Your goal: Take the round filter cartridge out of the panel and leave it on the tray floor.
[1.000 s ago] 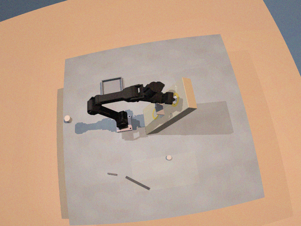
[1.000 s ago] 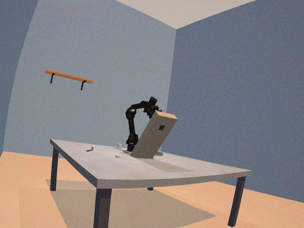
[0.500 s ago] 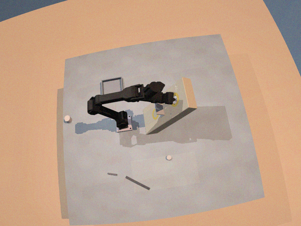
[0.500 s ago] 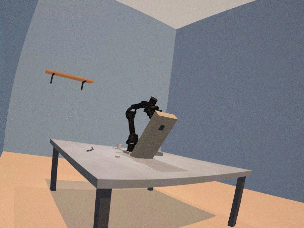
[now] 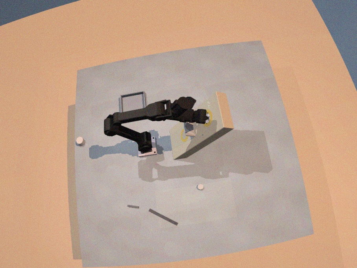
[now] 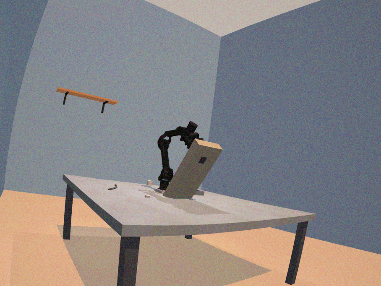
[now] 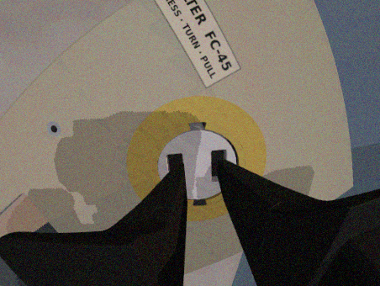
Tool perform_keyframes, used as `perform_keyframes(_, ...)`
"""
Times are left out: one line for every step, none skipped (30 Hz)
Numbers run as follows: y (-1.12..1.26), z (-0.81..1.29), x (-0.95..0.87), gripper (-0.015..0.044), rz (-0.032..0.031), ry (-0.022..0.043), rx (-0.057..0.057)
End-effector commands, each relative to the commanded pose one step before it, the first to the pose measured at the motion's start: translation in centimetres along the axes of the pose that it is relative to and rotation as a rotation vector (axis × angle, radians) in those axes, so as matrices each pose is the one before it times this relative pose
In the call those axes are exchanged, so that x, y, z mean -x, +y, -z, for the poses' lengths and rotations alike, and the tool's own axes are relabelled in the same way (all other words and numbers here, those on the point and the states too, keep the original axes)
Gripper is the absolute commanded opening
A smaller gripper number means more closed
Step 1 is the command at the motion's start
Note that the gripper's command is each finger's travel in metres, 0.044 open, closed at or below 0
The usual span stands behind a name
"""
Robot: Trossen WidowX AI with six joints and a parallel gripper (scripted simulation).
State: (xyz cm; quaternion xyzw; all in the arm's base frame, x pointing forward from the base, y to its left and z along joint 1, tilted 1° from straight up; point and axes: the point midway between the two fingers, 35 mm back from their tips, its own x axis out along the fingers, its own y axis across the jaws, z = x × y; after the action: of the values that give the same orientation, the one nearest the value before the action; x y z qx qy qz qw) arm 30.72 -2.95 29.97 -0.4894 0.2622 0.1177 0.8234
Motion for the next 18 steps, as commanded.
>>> perform_keyframes(-0.002, 0.055, -0.032, 0.0089, 0.00282, 0.00188, -0.0003)
perform_keyframes(0.010, 0.006, 0.000, 0.0089, 0.00000, 0.00000, 0.0000)
perform_keyframes(0.011, 0.006, 0.000, 0.0089, 0.00000, 0.00000, 0.0000)
perform_keyframes(0.006, 0.003, 0.000, 0.0089, 0.00000, 0.00000, 0.0000)
perform_keyframes(0.000, 0.000, 0.000, 0.0089, 0.00000, 0.00000, 0.0000)
perform_keyframes(0.000, 0.000, 0.000, 0.0089, 0.00000, 0.00000, 0.0000)
perform_keyframes(0.011, 0.005, 0.000, 0.0089, 0.00000, 0.00000, 0.0000)
perform_keyframes(0.000, 0.000, -0.019, 0.0089, 0.00001, -0.00001, 0.0000)
perform_keyframes(0.000, 0.000, -0.058, 0.0089, 0.00004, -0.00002, 0.0000)
perform_keyframes(0.000, 0.000, -0.075, 0.0089, 0.00005, -0.00002, 0.0000)
perform_keyframes(0.000, 0.000, -0.105, 0.0089, 0.00007, -0.00003, 0.0000)
perform_keyframes(0.000, 0.000, -0.068, 0.0089, 0.00004, -0.00002, 0.0000)
perform_keyframes(0.000, 0.000, -0.023, 0.0089, 0.00001, -0.00001, 0.0000)
perform_keyframes(0.000, 0.000, 0.000, 0.0089, 0.00000, 0.00000, 0.0000)
perform_keyframes(0.000, 0.000, 0.000, 0.0089, 0.00000, 0.00000, 0.0000)
perform_keyframes(0.000, 0.000, -0.027, 0.0089, 0.00002, -0.00001, 0.0000)
perform_keyframes(-0.001, 0.000, -0.080, 0.0089, 0.00005, -0.00003, 0.0000)
perform_keyframes(-0.001, 0.000, -0.133, 0.0089, 0.00009, -0.00004, 0.0000)
